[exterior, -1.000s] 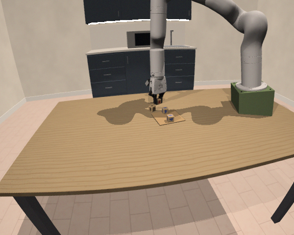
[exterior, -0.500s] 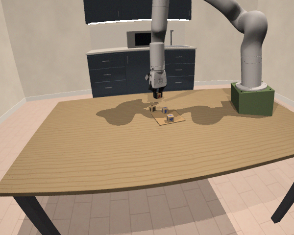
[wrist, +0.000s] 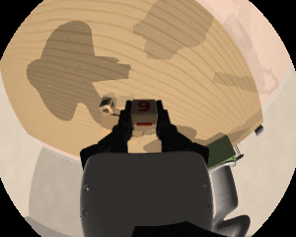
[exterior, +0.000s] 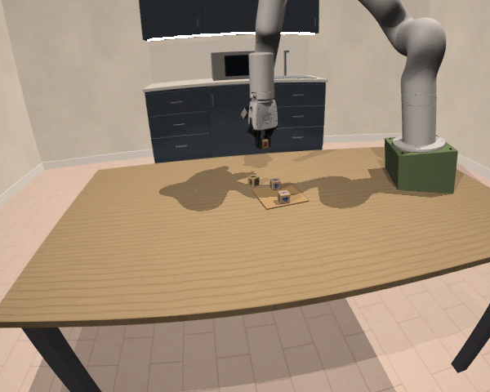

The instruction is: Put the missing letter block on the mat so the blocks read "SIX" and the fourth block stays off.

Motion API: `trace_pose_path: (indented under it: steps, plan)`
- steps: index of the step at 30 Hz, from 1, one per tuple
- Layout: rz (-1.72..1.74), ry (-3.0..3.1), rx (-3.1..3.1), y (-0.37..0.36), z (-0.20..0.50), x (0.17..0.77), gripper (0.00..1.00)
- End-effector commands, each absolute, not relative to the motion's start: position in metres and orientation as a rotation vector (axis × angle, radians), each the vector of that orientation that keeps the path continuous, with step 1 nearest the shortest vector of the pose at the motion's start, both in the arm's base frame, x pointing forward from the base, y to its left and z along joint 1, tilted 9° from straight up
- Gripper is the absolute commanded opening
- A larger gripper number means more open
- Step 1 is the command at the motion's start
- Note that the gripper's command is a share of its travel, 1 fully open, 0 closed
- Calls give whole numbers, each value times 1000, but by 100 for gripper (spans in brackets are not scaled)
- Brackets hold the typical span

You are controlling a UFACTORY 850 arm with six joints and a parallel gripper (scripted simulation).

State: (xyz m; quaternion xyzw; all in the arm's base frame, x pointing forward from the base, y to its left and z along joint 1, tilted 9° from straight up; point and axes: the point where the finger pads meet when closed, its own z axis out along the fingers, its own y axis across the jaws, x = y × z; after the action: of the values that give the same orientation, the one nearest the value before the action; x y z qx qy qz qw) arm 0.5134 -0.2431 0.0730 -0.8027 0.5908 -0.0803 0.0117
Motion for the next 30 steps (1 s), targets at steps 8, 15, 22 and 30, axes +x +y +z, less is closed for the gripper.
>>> trace_pose_path:
  steps: [8, 15, 22, 30]
  plan:
    - [-252, 1865, -2485, -234, 74, 516, 27]
    - [-245, 1969, -2398, -191, 72, 525, 27]
    - [-240, 2159, -2211, -105, 69, 532, 27]
    - [-238, 2255, -2097, -57, 67, 530, 27]
